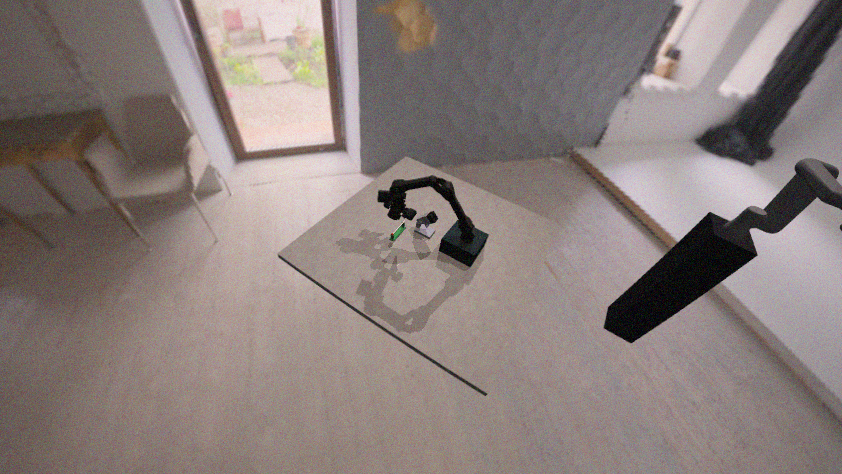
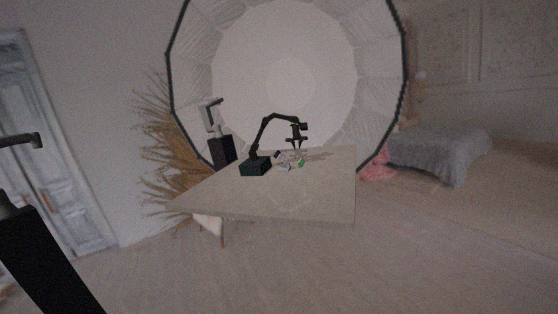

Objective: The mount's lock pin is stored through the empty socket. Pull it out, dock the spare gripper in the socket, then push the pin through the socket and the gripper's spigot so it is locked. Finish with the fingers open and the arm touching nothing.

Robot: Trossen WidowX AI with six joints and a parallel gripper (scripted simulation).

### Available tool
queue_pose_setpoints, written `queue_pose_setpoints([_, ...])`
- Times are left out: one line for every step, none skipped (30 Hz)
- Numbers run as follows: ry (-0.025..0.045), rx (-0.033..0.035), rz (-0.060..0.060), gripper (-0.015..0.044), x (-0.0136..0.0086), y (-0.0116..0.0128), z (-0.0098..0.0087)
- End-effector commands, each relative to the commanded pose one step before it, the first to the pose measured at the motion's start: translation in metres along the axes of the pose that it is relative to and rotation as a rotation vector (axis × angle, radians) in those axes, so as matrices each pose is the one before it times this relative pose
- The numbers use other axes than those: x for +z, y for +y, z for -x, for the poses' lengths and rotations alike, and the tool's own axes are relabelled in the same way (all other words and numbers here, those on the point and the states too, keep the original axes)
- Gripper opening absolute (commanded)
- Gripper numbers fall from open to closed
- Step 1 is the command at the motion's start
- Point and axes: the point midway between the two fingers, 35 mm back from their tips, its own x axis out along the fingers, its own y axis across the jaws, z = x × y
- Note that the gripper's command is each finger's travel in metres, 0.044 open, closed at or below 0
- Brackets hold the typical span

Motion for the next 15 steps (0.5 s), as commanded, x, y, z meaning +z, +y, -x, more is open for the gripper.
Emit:
queue_pose_setpoints([-0.04651,0.00261,0.0428,0.018,0.00009,-0.01065,-0.00251])
queue_pose_setpoints([0.0,0.0,0.0,0.018,0.0,0.0,0.0])
queue_pose_setpoints([0.0,0.0,0.0,0.018,0.0,0.0,0.0])
queue_pose_setpoints([0.0,0.0,0.0,0.018,0.0,0.0,0.0])
queue_pose_setpoints([0.0,0.0,0.0,0.018,0.0,0.0,0.0])
queue_pose_setpoints([0.0,-0.00001,0.0,0.018,0.00038,-0.00016,-0.00136])
queue_pose_setpoints([0.00001,-0.00002,0.0,0.018,0.0007,-0.00027,-0.00251])
queue_pose_setpoints([0.00001,-0.00003,0.0,0.018,0.00103,-0.00037,-0.00373])
queue_pose_setpoints([0.00002,-0.00004,0.0,0.018,0.00138,-0.00044,-0.00508])
queue_pose_setpoints([0.00003,-0.00003,0.0,0.018,0.00153,-0.0004,-0.00578])
queue_pose_setpoints([0.00004,-0.00003,0.0,0.018,0.00168,-0.00033,-0.00653])
queue_pose_setpoints([0.00004,-0.00002,0.0,0.018,0.0018,-0.00022,-0.0072])
queue_pose_setpoints([0.00005,-0.00002,0.0,0.018,0.00186,-0.00024,-0.00753])
queue_pose_setpoints([0.00006,0.0,0.0,0.018,0.00183,-0.00007,-0.00767])
queue_pose_setpoints([0.00006,0.00001,0.0,0.018,0.00179,0.0001,-0.00777])
